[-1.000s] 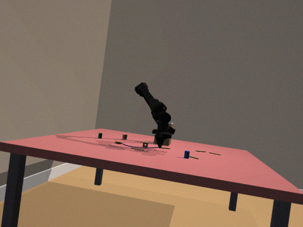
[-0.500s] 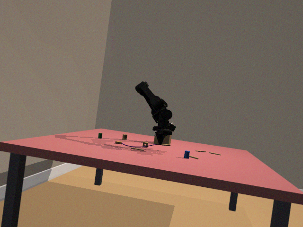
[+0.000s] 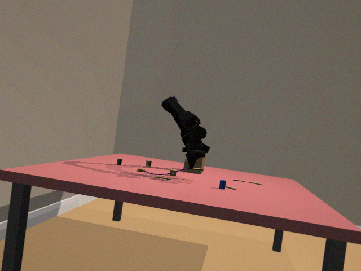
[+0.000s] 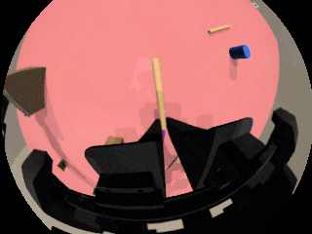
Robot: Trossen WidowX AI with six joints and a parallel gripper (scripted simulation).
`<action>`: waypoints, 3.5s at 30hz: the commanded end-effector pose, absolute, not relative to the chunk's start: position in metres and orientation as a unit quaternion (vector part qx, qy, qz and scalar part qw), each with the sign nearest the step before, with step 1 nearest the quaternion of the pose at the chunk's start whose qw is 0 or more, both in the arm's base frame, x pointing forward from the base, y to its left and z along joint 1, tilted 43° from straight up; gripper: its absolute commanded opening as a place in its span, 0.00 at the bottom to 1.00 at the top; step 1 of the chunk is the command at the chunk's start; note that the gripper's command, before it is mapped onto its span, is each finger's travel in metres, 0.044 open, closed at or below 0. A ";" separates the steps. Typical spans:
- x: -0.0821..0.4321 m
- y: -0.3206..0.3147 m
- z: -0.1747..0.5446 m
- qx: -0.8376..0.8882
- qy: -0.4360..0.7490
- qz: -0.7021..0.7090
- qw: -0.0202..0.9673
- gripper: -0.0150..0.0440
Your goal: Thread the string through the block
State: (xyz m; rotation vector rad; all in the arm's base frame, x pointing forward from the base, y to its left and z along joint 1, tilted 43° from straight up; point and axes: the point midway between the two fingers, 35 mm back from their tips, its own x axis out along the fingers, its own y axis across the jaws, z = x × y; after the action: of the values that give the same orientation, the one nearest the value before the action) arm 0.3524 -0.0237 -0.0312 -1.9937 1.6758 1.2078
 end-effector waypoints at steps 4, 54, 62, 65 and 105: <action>0.353 -0.023 -0.031 -0.688 0.578 0.417 0.135 0.25; 0.381 -0.048 -0.006 -0.375 0.699 -0.131 0.595 0.25; 0.386 -0.053 -0.001 -0.282 0.672 -0.233 0.644 0.25; 0.387 -0.055 0.001 -0.246 0.658 -0.270 0.659 0.25; 0.407 -0.082 0.028 0.267 0.298 -0.644 0.652 0.25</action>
State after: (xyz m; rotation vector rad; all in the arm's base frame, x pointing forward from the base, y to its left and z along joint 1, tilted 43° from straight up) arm 0.4050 -0.0800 0.0238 0.5260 0.7553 -1.4186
